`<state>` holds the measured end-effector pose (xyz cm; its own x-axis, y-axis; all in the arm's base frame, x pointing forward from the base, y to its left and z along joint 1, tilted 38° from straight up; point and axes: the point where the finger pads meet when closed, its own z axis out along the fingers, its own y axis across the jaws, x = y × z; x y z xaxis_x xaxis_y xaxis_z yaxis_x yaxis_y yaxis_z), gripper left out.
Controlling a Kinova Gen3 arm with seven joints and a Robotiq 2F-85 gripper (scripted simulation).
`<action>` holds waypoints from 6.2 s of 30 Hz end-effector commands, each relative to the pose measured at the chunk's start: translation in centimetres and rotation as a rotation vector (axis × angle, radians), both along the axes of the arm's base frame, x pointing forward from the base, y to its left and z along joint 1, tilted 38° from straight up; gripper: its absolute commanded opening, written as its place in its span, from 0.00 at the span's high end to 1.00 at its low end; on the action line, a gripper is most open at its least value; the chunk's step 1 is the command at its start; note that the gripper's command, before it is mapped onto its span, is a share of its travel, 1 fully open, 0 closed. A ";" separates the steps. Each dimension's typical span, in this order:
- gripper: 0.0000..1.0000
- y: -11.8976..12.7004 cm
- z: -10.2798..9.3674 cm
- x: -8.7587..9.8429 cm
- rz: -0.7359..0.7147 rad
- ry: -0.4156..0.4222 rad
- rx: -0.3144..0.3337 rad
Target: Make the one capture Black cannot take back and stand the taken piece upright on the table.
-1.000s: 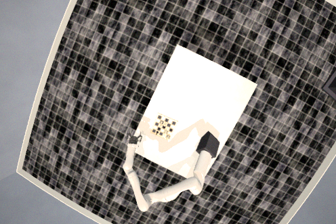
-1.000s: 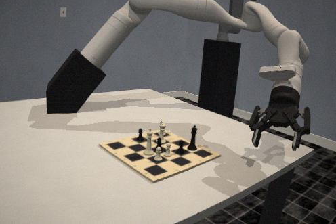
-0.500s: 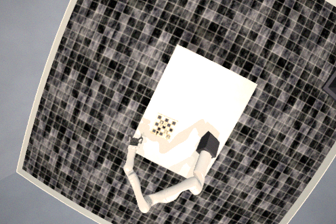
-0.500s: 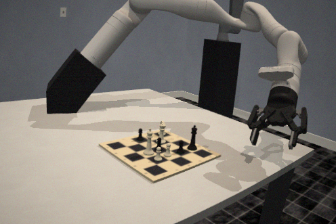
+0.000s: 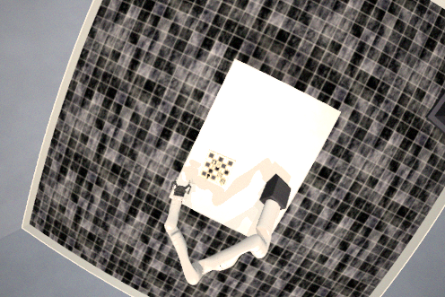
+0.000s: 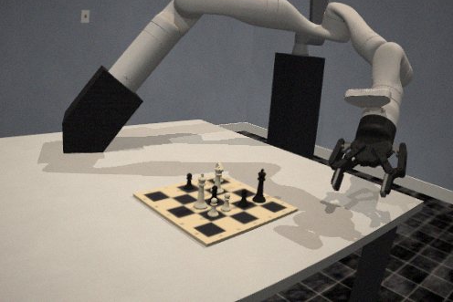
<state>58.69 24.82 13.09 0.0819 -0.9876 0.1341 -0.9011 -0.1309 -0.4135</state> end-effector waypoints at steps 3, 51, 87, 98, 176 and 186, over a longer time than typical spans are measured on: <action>0.00 0.4 0.2 -0.2 0.006 -0.002 0.002; 0.00 3.1 0.7 -7.3 -0.012 0.096 -0.014; 0.00 4.3 1.2 -11.9 -0.018 0.156 -0.033; 0.00 4.4 1.3 -12.7 -0.018 0.165 -0.037; 0.00 5.2 2.0 -18.0 -0.021 0.232 -0.069; 0.00 5.2 2.0 -18.0 -0.021 0.232 -0.069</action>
<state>40.61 30.04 15.05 0.0991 -0.9782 0.1823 -0.9736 -0.1331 -0.1852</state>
